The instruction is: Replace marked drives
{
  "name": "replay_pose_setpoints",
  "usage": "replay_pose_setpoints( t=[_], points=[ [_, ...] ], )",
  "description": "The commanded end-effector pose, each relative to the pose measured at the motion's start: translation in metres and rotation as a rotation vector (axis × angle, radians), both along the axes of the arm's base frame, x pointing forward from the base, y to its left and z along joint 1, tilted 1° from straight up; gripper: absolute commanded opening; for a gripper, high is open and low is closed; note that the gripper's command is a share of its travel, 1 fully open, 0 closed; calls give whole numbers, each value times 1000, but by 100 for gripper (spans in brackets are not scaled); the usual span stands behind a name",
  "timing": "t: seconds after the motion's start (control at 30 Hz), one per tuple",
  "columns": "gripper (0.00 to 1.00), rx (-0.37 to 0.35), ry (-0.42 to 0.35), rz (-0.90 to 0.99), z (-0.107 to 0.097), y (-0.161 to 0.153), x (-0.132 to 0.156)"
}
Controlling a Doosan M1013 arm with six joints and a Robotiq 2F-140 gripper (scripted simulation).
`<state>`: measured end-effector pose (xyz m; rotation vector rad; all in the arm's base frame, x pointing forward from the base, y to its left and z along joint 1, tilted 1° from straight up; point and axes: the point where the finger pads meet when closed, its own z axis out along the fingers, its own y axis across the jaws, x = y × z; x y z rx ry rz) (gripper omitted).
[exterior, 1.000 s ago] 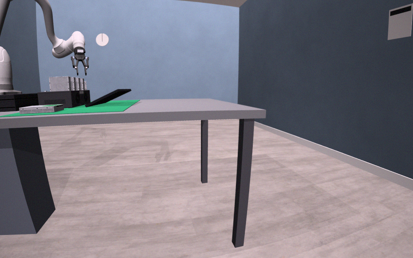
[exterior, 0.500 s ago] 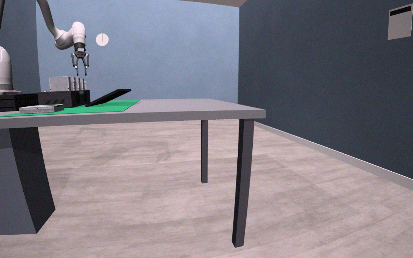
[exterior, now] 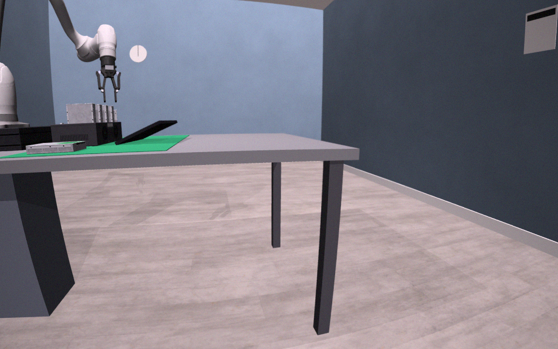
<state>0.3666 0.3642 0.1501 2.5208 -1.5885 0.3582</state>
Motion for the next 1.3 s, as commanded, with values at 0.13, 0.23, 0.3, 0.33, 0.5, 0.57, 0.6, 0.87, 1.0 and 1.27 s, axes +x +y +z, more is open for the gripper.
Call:
replay_pose_setpoints(
  t=[0.13,0.23,0.3,0.33,0.5,0.57,0.6,0.87,1.0,1.27],
  points=[
    [40,135,71,3,0,0,-1],
    [40,193,97,3,0,0,-1],
    [40,221,107,4,1,0,0],
    [40,231,111,4,1,0,0],
    [40,247,115,4,1,1,1],
    [10,247,115,4,1,1,1],
    [10,247,115,4,1,1,1],
    [10,247,115,4,1,1,1],
    [10,247,115,4,1,1,1],
    [10,247,115,4,1,1,1]
  ],
)
